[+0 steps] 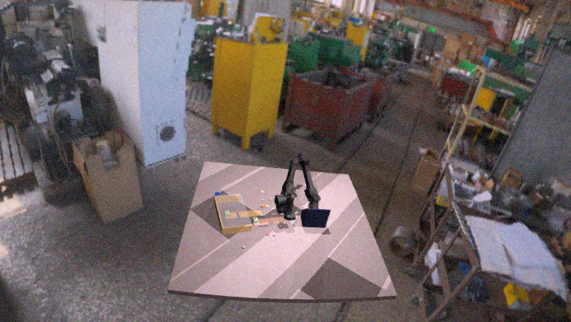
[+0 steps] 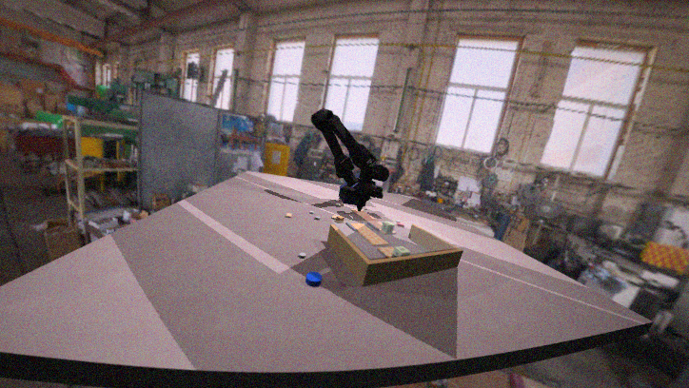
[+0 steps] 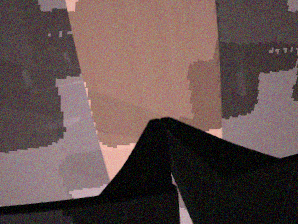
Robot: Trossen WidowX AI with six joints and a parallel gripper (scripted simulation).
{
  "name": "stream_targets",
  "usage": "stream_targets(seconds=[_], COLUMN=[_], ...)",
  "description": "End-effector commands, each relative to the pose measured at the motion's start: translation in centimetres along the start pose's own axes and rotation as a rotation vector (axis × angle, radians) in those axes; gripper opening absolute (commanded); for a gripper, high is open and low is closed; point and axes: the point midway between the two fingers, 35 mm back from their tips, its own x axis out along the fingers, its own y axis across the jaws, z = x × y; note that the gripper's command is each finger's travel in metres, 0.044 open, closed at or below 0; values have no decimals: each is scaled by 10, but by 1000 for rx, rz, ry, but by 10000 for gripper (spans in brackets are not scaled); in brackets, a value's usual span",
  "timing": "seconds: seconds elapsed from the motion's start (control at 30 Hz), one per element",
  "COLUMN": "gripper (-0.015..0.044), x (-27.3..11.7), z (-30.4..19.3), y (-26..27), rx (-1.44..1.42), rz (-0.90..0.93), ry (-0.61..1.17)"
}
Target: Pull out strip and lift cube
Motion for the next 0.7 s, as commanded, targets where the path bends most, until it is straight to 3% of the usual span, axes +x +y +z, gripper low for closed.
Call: stream_targets(seconds=[0.0,0.17,0.27,0.67], gripper=[0,0,0,315], x=[-2,-40,-42,-43], z=[0,2,2,53], y=[0,0,0,1], rx=[0,-7,-7,-58], rz=[1,7,7,7], ry=[1,21,22,19])
